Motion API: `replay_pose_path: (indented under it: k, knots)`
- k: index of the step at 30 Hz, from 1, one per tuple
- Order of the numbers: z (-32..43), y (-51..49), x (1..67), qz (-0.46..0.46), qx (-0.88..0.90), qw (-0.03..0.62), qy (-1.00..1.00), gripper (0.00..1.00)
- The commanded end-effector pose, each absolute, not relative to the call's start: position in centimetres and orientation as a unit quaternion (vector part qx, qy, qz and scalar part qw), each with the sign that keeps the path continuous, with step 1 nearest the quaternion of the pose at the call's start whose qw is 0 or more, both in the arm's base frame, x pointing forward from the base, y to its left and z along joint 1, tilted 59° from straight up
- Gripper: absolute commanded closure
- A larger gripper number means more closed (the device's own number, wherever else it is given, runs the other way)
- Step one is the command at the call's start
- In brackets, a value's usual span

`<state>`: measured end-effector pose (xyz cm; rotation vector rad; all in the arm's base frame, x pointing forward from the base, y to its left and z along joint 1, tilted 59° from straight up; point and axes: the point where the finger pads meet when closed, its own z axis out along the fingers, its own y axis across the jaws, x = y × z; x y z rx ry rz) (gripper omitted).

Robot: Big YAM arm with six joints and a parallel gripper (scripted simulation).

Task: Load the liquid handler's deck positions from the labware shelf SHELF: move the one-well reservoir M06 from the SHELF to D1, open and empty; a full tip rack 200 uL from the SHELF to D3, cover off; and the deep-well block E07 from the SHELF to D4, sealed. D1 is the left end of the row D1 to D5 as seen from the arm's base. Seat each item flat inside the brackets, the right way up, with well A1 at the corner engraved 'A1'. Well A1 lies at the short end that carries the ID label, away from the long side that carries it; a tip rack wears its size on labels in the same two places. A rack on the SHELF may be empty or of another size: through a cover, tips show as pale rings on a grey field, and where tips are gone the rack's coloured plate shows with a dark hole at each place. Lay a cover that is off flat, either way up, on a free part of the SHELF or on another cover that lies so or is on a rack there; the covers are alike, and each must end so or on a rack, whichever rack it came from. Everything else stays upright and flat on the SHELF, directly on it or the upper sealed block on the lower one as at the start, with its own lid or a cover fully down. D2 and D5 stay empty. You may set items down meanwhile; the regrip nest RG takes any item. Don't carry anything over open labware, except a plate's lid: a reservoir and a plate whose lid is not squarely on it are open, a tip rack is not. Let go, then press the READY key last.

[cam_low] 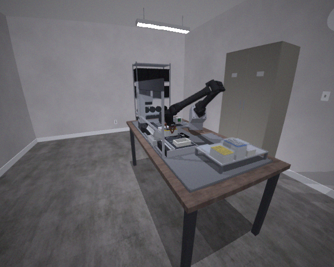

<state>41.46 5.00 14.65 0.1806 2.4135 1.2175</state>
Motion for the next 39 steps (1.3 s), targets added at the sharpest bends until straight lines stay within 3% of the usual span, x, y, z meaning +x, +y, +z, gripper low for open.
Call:
replay_pose_path:
  k: [1,39]
  knots:
    - [16.7,3.3,42.1,0.432,0.064,0.241,0.867,0.0]
    - [19.8,-0.9,39.5,0.429,0.062,0.243,0.868,0.0]
